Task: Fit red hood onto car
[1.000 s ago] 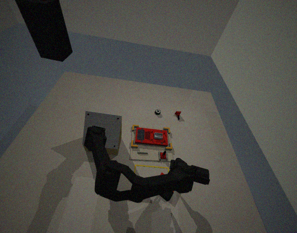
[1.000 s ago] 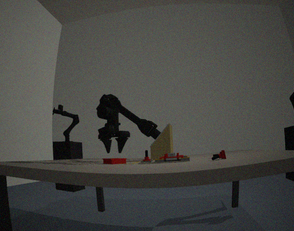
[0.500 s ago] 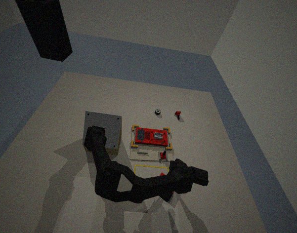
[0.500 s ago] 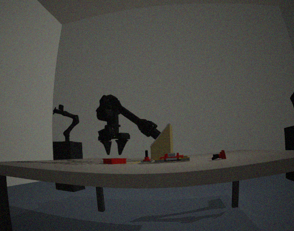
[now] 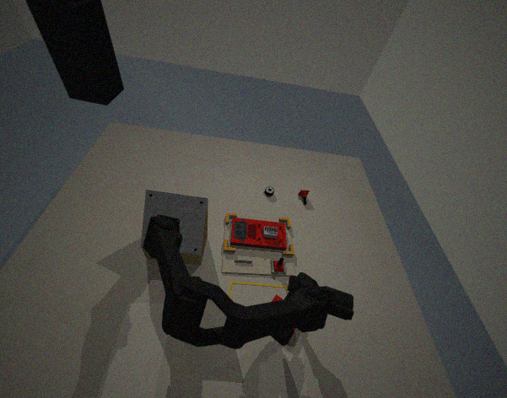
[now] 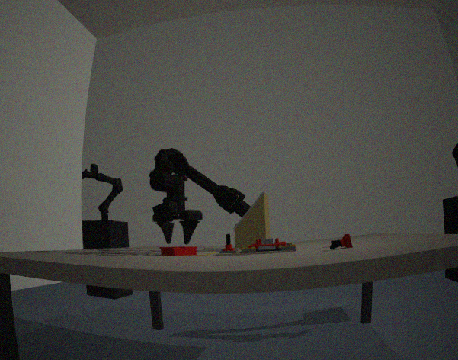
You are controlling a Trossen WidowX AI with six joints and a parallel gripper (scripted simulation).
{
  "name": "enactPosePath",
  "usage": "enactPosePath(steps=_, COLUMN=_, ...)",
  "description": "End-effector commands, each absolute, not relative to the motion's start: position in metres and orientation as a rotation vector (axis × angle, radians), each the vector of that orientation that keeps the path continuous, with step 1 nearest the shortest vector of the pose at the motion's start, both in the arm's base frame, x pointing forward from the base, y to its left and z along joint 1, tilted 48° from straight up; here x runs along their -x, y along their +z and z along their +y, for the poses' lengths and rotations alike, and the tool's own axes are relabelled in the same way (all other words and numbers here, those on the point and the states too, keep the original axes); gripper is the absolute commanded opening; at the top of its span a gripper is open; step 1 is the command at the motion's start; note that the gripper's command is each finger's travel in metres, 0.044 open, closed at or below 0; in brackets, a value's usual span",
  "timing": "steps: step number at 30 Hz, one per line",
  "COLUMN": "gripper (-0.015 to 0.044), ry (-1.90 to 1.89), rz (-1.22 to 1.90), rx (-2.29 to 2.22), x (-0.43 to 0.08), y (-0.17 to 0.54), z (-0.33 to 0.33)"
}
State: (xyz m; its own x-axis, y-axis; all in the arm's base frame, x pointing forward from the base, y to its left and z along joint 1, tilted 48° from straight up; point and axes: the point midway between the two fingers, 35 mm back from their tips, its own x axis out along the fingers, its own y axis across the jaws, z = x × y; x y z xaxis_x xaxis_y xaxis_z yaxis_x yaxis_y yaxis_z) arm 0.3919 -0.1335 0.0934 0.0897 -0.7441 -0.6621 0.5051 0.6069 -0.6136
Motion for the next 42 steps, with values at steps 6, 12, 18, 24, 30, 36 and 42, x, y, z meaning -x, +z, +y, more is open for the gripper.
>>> enactPosePath(steps=6, gripper=0.0440, ry=-0.939, rz=1.160, rx=0.255, x=-0.390, y=0.087, z=-0.138)
enactPosePath(steps=12, gripper=0.0440, ry=-0.939, rz=1.160, rx=0.255, x=-0.390, y=0.086, z=-0.138)
enactPosePath(steps=18, gripper=0.0440, ry=-0.939, rz=1.160, rx=0.255, x=-0.390, y=0.085, z=-0.140)
enactPosePath(steps=24, gripper=0.0440, ry=-0.939, rz=1.160, rx=0.255, x=-0.391, y=0.083, z=-0.142)
enactPosePath(steps=30, gripper=0.0440, ry=-0.939, rz=1.160, rx=0.255, x=-0.391, y=0.081, z=-0.144)
enactPosePath(steps=36, gripper=0.0440, ry=-0.939, rz=1.160, rx=0.255, x=-0.391, y=0.079, z=-0.147)
enactPosePath(steps=42, gripper=0.0440, ry=-0.940, rz=1.160, rx=0.255, x=-0.391, y=0.077, z=-0.149)
